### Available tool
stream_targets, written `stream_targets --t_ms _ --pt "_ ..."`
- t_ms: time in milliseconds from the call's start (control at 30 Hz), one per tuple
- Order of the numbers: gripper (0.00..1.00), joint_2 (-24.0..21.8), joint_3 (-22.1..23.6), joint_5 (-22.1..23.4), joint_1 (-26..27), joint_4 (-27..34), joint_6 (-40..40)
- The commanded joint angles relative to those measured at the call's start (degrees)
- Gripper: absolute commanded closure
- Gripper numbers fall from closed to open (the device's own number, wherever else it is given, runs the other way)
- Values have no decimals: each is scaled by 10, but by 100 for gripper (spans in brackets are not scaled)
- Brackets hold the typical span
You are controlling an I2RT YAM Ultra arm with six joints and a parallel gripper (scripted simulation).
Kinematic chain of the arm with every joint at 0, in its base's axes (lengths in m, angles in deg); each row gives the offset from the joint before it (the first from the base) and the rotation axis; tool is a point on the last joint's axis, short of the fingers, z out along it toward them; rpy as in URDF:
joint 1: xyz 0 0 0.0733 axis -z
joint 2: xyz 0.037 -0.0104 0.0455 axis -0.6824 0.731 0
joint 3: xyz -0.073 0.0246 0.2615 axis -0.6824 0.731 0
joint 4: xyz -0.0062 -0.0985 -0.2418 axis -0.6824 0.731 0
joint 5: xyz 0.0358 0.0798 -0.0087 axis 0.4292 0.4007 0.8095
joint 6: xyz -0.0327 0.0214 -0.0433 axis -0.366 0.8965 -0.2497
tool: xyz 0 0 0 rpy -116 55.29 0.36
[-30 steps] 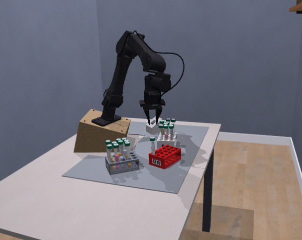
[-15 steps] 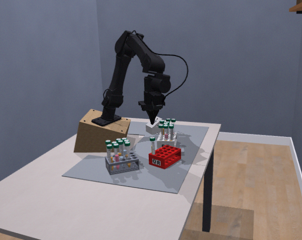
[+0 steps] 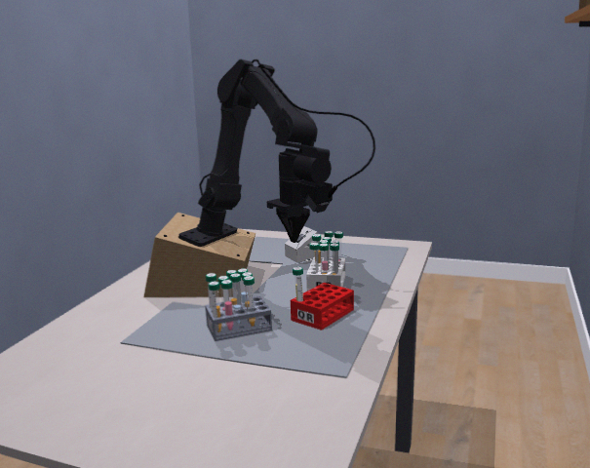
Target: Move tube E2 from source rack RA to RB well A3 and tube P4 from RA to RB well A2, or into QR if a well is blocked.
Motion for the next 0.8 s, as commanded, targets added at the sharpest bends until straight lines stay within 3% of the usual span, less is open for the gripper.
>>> stream_targets --t_ms 0,700,767 --pt "100 -32 31 -10 -15 -20 -77" --pt "100 -31 29 -3 -10 -19 -76" --pt "100 -40 40 -6 -6 -23 -116"
